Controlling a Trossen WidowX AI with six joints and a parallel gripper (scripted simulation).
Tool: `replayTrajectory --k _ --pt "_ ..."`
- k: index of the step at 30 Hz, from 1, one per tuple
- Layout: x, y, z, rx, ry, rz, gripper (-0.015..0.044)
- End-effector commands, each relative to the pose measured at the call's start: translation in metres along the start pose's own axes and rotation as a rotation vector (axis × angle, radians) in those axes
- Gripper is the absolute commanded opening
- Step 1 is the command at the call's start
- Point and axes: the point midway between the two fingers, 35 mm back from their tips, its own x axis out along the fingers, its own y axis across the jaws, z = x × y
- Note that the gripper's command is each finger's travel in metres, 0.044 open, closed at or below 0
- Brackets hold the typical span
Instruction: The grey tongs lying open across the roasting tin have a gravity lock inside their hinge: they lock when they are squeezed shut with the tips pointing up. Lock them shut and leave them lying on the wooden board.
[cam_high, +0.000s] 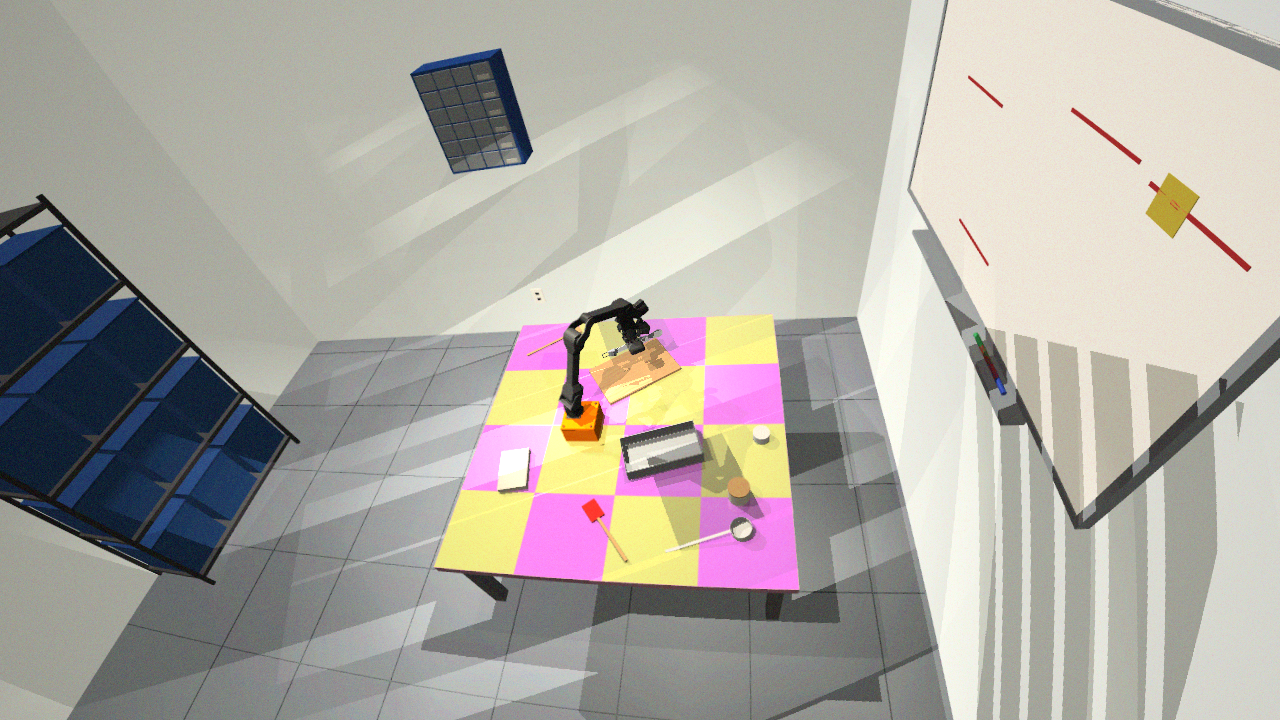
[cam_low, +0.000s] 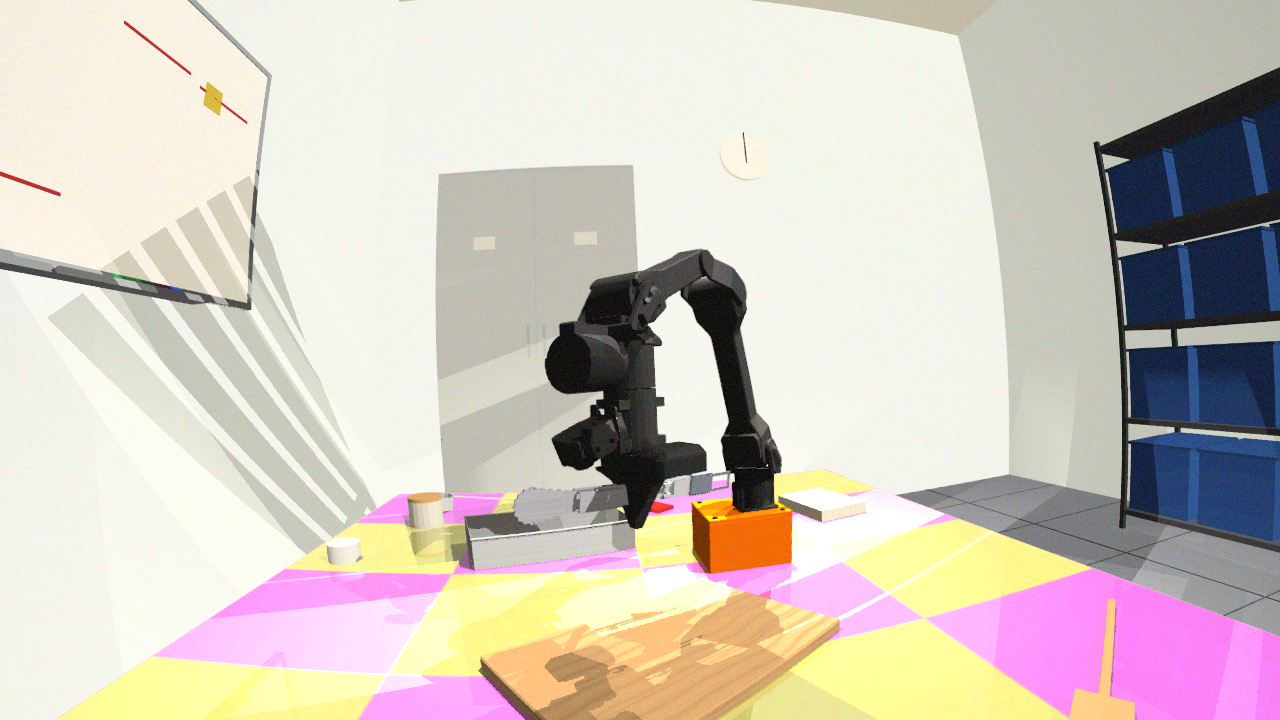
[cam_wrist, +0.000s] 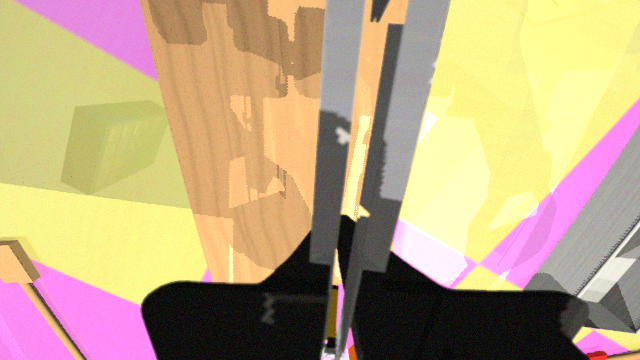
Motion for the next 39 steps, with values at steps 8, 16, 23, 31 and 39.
replayTrajectory --k 8,16,23,31,39 --pt "-0.001 0.035 -0.013 0.135 0.001 0.002 -0.015" --pt "-0.001 0.035 -0.013 0.133 -0.003 0.001 -0.015" --pt "0.01 0.04 -0.007 0.093 -0.114 -0.021 -0.015" --pt "0.02 0.048 0.0 0.047 -0.284 -0.046 -0.015" --pt "0.027 0.055 0.003 0.012 -0.451 -0.066 -0.015"
